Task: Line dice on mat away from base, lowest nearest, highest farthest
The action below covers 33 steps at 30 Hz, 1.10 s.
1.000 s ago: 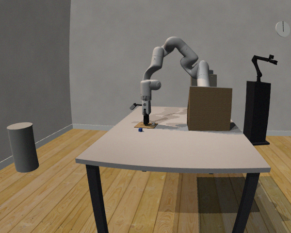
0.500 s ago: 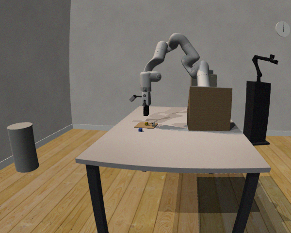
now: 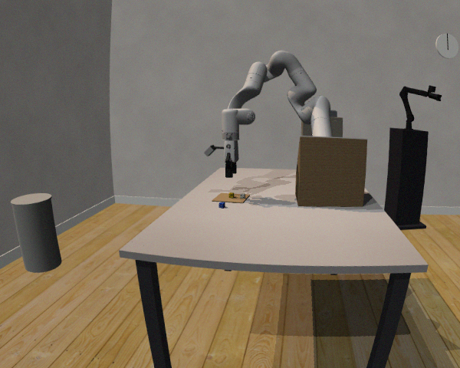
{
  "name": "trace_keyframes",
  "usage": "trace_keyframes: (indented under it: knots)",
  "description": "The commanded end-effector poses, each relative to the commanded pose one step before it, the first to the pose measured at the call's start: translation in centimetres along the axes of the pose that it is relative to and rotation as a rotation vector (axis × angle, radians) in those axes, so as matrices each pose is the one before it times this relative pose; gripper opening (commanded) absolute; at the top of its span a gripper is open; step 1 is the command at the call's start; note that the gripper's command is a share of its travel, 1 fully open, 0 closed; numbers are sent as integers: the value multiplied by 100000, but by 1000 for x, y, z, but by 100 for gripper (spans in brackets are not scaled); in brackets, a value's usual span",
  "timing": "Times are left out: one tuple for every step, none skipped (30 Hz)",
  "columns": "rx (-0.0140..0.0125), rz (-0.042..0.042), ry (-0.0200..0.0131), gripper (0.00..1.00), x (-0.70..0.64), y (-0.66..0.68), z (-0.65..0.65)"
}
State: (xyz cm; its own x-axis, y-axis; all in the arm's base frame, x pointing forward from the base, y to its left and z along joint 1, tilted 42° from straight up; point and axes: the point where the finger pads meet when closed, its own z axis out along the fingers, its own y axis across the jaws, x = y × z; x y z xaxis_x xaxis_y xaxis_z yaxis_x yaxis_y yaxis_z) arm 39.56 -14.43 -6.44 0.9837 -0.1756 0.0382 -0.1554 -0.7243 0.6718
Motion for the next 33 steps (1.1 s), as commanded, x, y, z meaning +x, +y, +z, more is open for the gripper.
trace_keyframes:
  knots:
    - [264, -50, 408, 100, 153, -122, -169]
    - [0, 0, 0, 100, 0, 0, 0]
    - [0, 0, 0, 100, 0, 0, 0]
    - [0, 0, 0, 100, 0, 0, 0]
    - [0, 0, 0, 100, 0, 0, 0]
    - [0, 0, 0, 100, 0, 0, 0]
    - [0, 0, 0, 100, 0, 0, 0]
    - [0, 0, 0, 100, 0, 0, 0]
    - [0, 0, 0, 100, 0, 0, 0]
    - [0, 0, 0, 100, 0, 0, 0]
    - [0, 0, 0, 100, 0, 0, 0]
    - [0, 0, 0, 100, 0, 0, 0]
    - [0, 0, 0, 100, 0, 0, 0]
    - [0, 0, 0, 100, 0, 0, 0]
    - [-1, -15, 0, 100, 0, -1, 0]
    - [-5, -104, -1, 100, 1, -4, 1]
    - [-13, -272, -2, 100, 1, -11, 4]
    - [-24, -512, -4, 100, 3, -20, 7]
    - [-37, -813, -6, 100, 5, -33, 11]
    - [-53, -1169, -9, 100, 7, -47, 15]
    - [-70, -1569, -13, 100, 10, -63, 20]
    - [-89, -2008, -18, 100, 14, -81, 26]
    - [-107, -2476, -25, 100, 19, -100, 32]
    - [-125, -2967, -32, 100, 26, -120, 38]
    - [-142, -3474, -41, 100, 34, -140, 44]
    - [-158, -3991, -51, 100, 44, -161, 50]
    - [-170, -4511, -63, 100, 56, -182, 56]
    - [-180, -5028, -75, 100, 72, -202, 61]
    - [0, 0, 0, 100, 0, 0, 0]
    - [0, 0, 0, 100, 0, 0, 0]
    - [-186, -5537, -88, 100, 90, -221, 67]
    - [-188, -6033, -101, 100, 111, -238, 71]
    - [-112, -3866, -67, 100, 80, -150, 45]
